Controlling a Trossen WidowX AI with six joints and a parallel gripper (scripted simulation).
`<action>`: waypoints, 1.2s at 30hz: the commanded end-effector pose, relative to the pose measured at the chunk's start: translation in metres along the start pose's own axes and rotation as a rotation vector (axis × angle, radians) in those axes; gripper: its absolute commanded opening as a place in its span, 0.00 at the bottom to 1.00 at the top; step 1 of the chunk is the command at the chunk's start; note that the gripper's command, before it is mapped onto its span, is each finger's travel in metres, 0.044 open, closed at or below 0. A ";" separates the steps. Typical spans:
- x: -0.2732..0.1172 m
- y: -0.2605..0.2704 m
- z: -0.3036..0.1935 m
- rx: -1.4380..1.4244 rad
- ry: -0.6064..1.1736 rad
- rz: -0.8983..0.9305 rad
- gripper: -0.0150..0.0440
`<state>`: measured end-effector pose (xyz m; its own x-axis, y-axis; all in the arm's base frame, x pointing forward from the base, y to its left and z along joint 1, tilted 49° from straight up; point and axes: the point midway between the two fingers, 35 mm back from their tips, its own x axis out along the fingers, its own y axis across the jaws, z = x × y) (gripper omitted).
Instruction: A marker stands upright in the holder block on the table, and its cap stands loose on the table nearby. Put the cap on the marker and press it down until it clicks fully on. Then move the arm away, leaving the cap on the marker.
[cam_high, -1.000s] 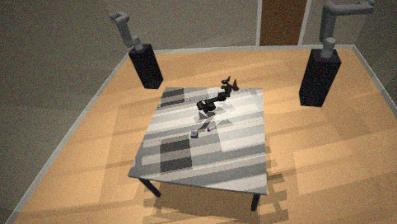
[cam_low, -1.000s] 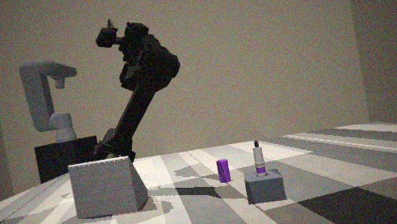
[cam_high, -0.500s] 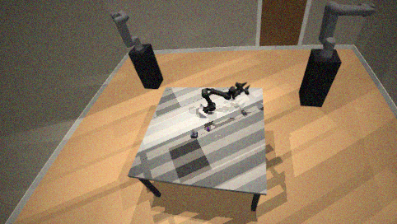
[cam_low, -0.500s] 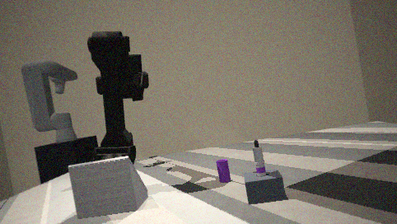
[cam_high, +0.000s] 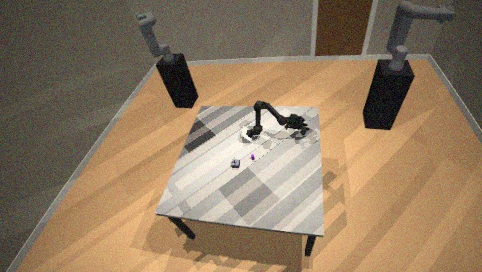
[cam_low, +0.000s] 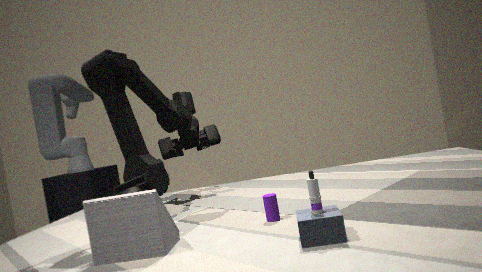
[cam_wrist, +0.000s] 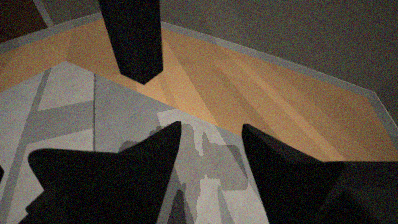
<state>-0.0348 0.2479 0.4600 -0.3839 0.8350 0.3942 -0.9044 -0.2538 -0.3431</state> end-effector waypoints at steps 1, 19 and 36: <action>-0.004 -0.049 -0.062 0.013 0.250 -0.122 0.65; -0.198 -0.179 -0.236 0.433 1.035 -0.583 0.65; -0.428 -0.108 -0.243 1.494 1.055 -0.987 0.65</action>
<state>0.2853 0.0901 0.1359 0.0490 0.6246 -0.7794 -0.5743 0.6560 0.4896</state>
